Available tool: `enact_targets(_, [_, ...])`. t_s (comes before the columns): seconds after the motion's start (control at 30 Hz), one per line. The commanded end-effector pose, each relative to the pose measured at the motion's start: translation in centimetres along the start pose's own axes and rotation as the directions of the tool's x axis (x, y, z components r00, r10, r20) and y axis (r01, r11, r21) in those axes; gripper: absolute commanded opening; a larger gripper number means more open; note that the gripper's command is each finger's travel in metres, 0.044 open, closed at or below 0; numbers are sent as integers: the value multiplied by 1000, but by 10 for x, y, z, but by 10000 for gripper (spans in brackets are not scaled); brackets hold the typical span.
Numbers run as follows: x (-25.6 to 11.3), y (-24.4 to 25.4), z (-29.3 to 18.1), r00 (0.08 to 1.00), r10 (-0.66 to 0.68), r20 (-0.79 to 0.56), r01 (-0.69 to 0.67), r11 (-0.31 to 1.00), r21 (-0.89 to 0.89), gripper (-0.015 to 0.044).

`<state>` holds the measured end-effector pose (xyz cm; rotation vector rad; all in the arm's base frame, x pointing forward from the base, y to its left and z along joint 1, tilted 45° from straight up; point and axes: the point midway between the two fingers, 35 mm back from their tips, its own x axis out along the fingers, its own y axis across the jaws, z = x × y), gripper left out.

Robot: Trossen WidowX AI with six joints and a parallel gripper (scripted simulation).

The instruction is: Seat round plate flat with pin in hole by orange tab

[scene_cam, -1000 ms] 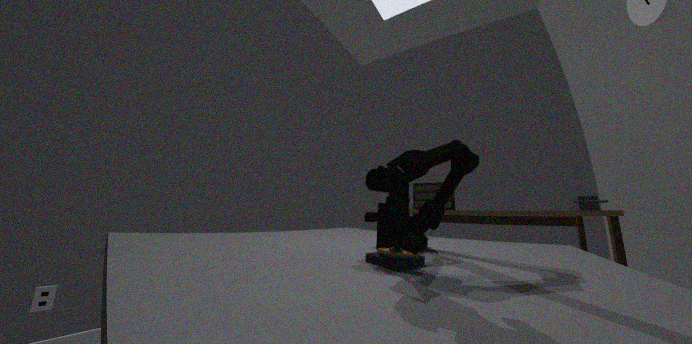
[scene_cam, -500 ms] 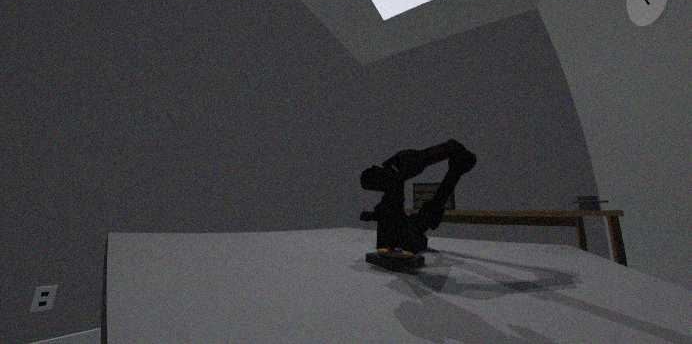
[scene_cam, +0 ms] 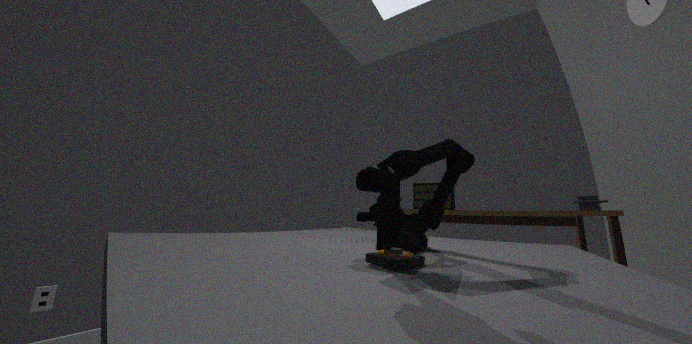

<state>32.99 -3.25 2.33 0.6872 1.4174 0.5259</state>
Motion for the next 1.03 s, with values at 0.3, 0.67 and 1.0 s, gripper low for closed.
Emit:
enact_targets(0.3, [-40, -1, 0, 1000, -7, -5, 7, 1000, -3, 0])
enact_targets(0.67, [-33, -2, 1, 1000, -1, 1, 1, 1000, 3, 0])
enact_targets(1.0, [-33, -2, 1, 1000, -1, 1, 1, 1000, 3, 0])
